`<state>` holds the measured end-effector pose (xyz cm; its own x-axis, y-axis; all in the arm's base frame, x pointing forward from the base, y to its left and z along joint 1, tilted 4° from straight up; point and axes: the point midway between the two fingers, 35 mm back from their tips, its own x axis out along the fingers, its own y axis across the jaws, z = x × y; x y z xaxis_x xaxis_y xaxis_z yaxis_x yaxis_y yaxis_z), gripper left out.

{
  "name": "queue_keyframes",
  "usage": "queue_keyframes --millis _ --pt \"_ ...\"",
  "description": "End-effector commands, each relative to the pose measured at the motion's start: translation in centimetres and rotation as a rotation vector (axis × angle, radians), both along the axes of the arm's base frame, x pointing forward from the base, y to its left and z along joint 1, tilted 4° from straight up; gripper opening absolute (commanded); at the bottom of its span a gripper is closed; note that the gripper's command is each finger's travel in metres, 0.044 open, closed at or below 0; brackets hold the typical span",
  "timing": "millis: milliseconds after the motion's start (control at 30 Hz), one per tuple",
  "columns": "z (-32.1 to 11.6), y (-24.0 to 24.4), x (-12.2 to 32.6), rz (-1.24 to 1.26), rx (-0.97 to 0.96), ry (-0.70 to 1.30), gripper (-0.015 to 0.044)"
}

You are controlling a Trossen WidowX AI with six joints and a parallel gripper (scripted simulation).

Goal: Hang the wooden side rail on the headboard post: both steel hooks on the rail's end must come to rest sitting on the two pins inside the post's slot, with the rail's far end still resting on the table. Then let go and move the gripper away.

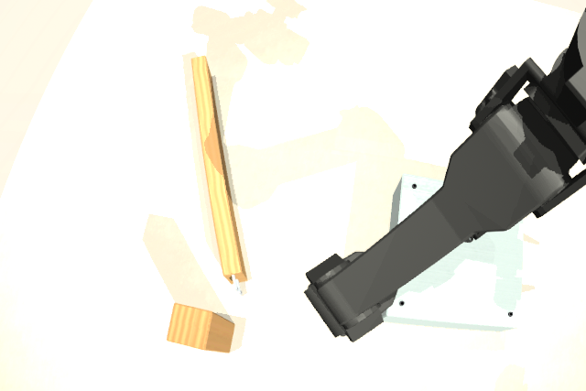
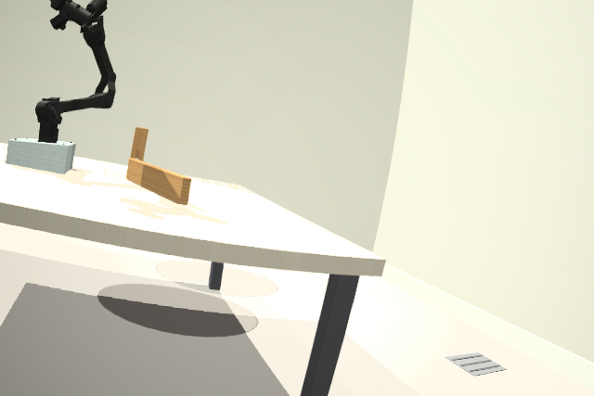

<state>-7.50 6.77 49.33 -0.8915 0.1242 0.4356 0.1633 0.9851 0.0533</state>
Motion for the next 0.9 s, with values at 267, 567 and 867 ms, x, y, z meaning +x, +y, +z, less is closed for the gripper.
queue_keyframes --millis 267,567,867 --pt "-1.4 -8.6 -4.5 0.393 0.116 -0.093 0.044" --pt "-4.6 -20.2 -3.4 0.863 0.285 -0.182 0.044" --pt "-9.3 -29.1 4.4 1.321 0.494 -0.246 0.044"
